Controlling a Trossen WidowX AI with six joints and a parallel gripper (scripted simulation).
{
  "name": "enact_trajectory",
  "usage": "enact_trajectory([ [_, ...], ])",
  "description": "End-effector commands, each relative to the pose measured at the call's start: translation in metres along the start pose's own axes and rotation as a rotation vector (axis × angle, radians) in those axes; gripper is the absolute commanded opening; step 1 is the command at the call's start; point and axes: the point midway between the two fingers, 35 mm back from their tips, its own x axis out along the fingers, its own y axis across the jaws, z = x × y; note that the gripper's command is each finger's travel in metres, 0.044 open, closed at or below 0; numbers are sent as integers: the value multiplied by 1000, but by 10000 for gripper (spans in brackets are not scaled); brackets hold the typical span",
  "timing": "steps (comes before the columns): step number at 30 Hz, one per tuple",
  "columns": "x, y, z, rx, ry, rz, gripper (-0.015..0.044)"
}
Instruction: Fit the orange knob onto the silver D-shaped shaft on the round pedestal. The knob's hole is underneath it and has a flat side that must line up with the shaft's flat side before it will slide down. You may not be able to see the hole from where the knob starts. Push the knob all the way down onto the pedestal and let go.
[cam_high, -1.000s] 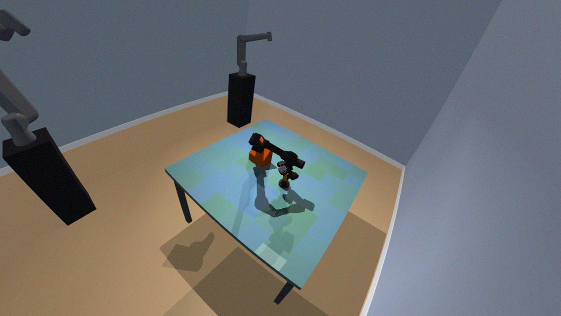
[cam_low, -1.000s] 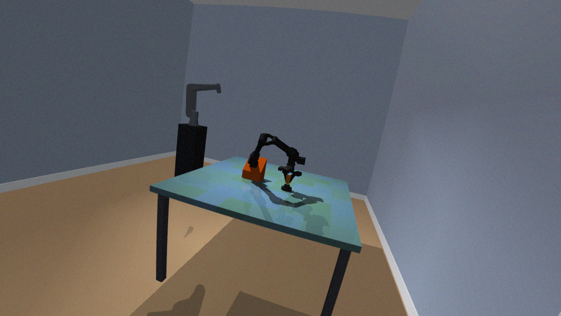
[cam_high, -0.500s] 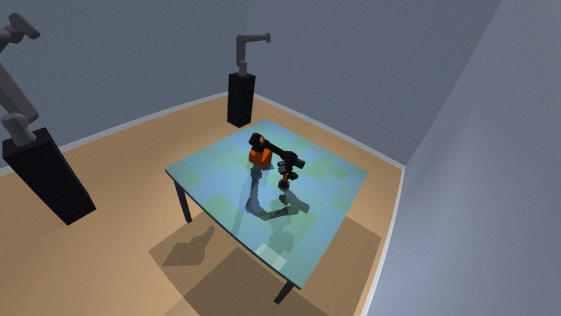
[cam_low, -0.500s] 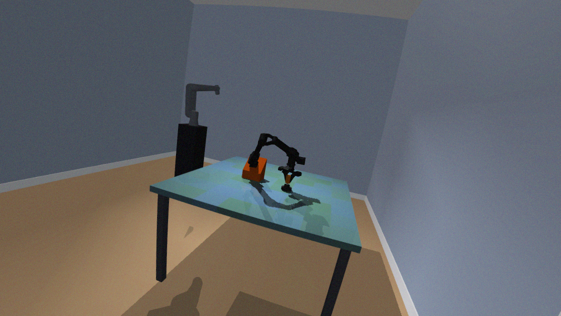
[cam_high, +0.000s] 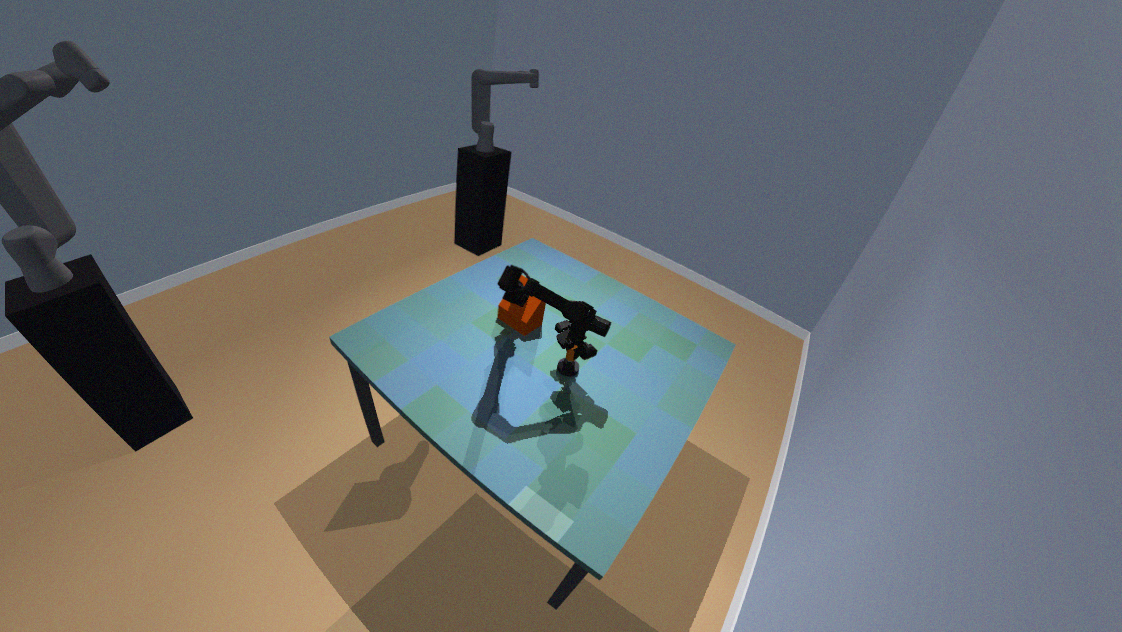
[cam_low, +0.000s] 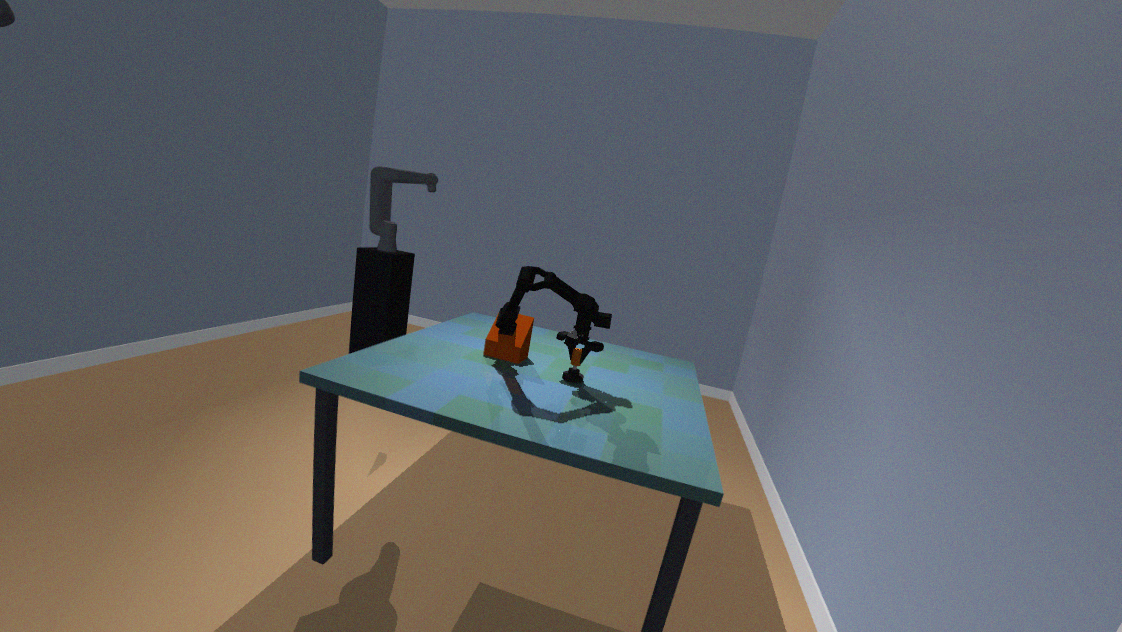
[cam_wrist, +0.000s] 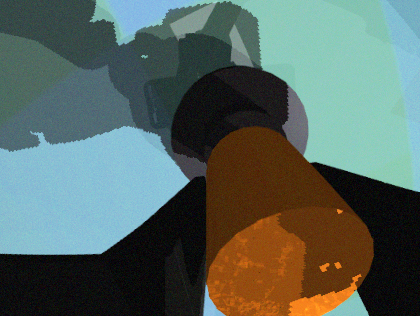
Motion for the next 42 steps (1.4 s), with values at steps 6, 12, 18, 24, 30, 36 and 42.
enact_trajectory([
  [6, 2, 0, 0, 15, -1, 2, 0],
  [12, 4, -1, 1, 15, -1, 2, 0],
  [18, 0, 0, 1, 15, 0, 2, 0],
  [24, 1, 1, 0, 67, 0, 2, 0],
  [30, 3, 0, 0, 67, -1, 2, 0],
  [36, 4, -1, 1, 67, -1, 2, 0],
  [42, 5, -1, 1, 67, -1, 2, 0],
])
